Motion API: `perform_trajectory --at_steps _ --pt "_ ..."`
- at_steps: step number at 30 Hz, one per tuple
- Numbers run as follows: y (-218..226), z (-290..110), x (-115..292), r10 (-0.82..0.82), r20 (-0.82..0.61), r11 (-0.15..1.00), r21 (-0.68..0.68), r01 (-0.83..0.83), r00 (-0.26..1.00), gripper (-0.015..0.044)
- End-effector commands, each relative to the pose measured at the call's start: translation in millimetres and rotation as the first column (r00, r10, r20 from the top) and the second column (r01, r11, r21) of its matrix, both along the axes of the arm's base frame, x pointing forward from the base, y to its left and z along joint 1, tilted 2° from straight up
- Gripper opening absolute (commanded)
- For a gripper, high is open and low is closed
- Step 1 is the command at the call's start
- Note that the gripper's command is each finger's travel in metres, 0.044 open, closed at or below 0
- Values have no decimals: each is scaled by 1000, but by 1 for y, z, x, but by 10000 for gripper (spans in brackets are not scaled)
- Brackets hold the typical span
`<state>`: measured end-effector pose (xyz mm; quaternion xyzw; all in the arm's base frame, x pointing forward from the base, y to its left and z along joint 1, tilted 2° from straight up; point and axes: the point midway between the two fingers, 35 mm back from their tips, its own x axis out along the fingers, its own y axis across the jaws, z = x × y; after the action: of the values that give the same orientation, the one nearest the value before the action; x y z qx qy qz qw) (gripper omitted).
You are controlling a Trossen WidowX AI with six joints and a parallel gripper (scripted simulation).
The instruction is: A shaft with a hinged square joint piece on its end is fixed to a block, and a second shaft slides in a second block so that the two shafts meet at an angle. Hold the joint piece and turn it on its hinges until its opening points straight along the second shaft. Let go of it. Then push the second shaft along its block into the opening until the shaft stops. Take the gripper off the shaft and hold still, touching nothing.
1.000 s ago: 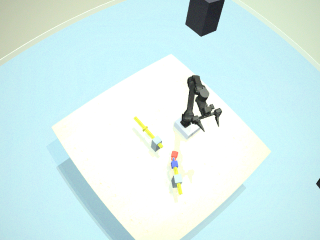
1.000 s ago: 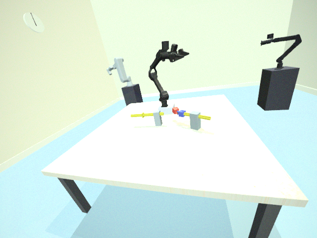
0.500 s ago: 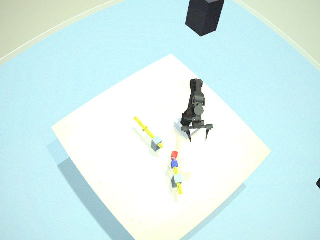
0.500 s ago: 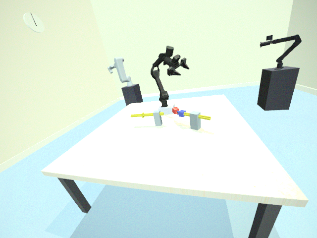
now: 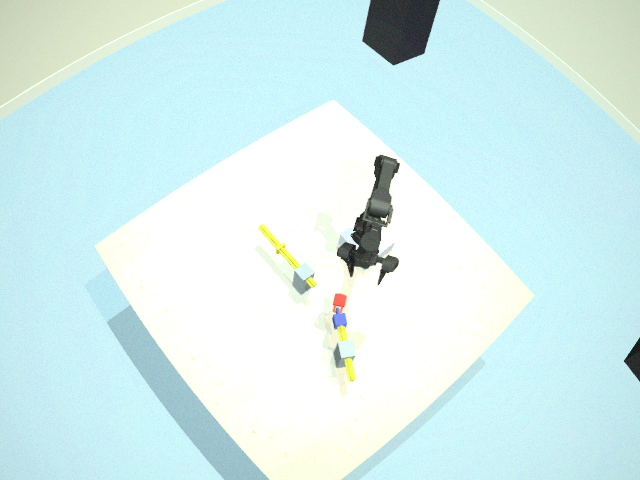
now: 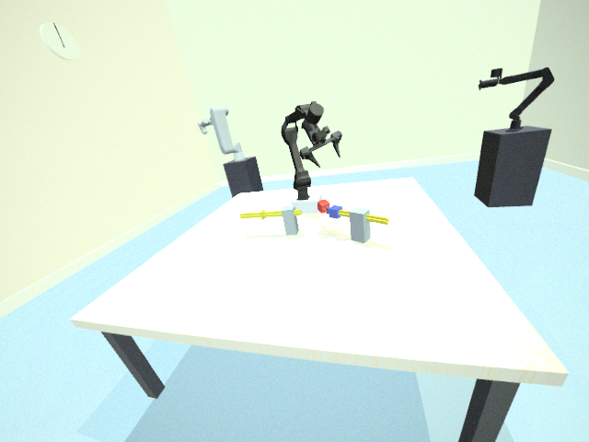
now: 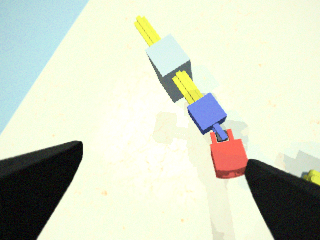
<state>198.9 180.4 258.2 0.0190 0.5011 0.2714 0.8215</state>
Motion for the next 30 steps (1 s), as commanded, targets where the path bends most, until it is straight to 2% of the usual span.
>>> perform_trajectory --at_steps 1,16,25,30 --pt "-17 -26 1 -85 -102 992 -97 75 991 440" --pt "-76 -82 -14 -365 -348 885 -418 206 864 440" --pt "-79 -83 -15 -382 -356 877 -432 212 853 440" --pt "-78 -84 -15 -489 -363 840 -441 316 793 440"
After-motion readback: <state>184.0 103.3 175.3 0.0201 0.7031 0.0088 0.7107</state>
